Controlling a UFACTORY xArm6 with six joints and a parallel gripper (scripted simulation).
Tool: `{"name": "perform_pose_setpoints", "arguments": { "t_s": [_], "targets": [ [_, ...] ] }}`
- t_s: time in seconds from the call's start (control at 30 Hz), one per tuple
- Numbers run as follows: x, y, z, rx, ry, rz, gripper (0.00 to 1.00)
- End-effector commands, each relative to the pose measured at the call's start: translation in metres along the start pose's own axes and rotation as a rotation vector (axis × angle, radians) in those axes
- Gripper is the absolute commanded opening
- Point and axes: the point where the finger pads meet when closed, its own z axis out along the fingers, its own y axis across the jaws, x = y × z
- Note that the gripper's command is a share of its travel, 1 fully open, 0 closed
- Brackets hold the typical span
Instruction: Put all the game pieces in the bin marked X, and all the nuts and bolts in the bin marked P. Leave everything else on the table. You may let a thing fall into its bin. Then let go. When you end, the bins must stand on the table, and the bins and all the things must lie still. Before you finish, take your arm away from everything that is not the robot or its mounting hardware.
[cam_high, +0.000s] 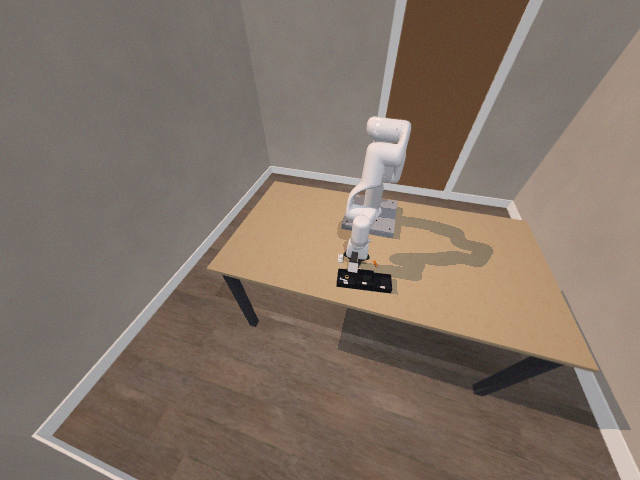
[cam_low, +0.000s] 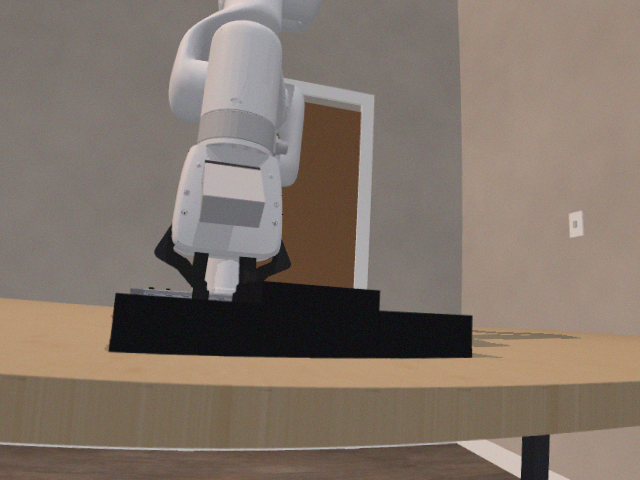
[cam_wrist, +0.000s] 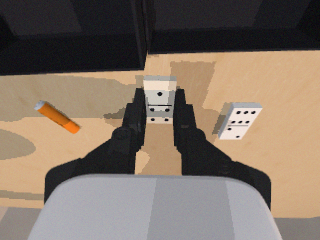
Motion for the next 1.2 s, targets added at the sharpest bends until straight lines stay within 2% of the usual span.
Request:
{"name": "perform_pose_setpoints", "arguments": {
  "t_s": [0.0,0.93,1.17],
  "targets": [
    [0.001,0.0,-0.001,0.0,0.003,0.0,0.0],
    [0.001,0.0,-0.001,0.0,0.004,0.0,0.0],
    [0.001,0.0,-0.018,0.0,0.003,0.0,0.0]
  ]
}}
